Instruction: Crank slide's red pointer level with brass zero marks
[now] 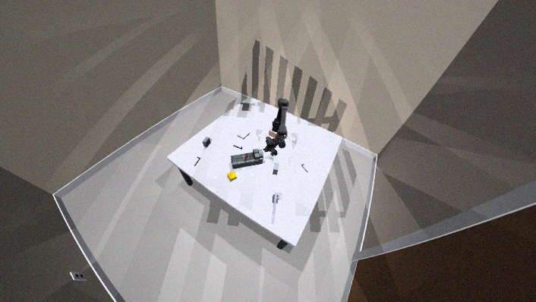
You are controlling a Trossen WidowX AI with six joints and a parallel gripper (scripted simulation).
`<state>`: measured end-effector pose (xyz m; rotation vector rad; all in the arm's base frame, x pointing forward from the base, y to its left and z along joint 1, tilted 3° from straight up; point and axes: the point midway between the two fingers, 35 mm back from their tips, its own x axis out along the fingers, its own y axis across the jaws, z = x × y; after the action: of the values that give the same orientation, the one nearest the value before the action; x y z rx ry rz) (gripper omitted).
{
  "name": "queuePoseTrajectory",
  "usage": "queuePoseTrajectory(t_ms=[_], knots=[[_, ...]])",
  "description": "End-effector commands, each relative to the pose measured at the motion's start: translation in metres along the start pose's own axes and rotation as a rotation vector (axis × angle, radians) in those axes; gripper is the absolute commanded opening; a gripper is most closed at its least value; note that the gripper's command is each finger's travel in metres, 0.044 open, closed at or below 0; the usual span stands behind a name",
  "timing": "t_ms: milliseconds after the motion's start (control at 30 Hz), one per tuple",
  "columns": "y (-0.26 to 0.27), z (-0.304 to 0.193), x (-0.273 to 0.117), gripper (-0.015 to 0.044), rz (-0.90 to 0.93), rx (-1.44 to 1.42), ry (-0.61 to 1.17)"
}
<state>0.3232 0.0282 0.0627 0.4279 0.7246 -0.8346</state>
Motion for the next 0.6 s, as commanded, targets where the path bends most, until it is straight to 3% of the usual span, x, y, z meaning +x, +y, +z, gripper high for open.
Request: queuePoseTrajectory(t_ms=[0,567], knots=[[0.0065,0.0047,-0.0053,0.0000,0.013,0.010,-0.013],[0.0109,0.0059,-0.0066,0.0000,0.014,0.010,-0.013]])
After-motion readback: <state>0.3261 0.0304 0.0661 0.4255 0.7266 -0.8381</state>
